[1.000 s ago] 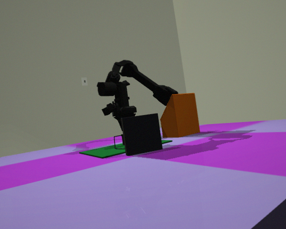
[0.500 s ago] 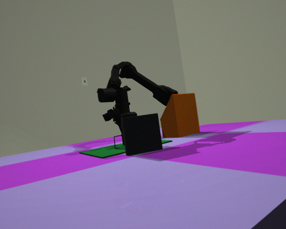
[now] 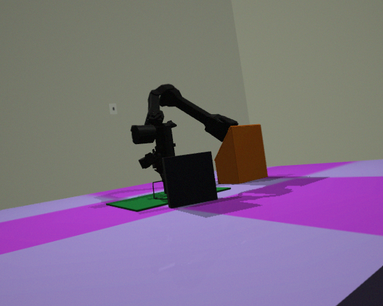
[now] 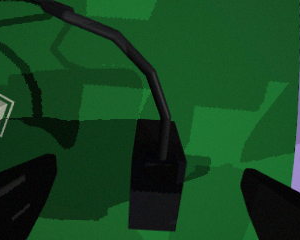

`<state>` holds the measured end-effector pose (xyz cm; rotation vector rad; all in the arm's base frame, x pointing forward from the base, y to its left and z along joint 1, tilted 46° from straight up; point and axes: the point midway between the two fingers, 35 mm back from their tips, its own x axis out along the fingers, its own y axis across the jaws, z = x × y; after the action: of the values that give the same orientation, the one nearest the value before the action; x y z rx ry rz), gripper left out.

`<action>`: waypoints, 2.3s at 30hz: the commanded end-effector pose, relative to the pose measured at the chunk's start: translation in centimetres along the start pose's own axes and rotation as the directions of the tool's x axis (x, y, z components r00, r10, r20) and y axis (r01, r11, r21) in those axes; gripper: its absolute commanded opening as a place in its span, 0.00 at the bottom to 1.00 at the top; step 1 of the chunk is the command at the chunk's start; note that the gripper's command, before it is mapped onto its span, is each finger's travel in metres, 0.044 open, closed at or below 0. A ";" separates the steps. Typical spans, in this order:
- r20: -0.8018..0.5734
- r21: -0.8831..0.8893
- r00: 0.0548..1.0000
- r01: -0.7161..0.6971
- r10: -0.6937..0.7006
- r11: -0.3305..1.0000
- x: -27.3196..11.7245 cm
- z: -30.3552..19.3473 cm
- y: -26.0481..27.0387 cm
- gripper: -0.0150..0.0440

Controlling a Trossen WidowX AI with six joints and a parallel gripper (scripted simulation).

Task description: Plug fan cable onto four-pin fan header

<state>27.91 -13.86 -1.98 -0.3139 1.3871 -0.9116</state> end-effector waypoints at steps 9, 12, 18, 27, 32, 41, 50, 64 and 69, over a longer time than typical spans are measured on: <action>0.000 0.000 1.000 0.000 0.000 1.000 0.0 0.0 0.0 0.60; 0.000 0.000 1.000 0.000 0.000 1.000 0.0 0.0 0.0 0.47; 0.000 0.000 1.000 0.000 0.000 1.000 0.0 0.0 0.0 0.27; -0.003 -0.006 1.000 0.003 -0.003 1.000 -5.0 0.0 0.1 0.25; -0.003 -0.058 1.000 0.002 -0.002 0.998 -4.9 0.2 0.5 0.25; -0.002 -0.361 1.000 -0.002 0.001 0.932 -5.0 1.1 2.9 0.25; -0.002 -0.630 1.000 -0.003 0.002 0.776 -5.0 1.8 5.5 0.25; -0.001 -0.898 1.000 -0.002 0.002 0.441 -4.9 2.3 9.2 0.25; -0.001 -0.898 1.000 -0.002 0.002 0.441 -4.8 2.3 9.2 0.25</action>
<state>33.59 -5.51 -4.33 -1.1288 1.7838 -0.0586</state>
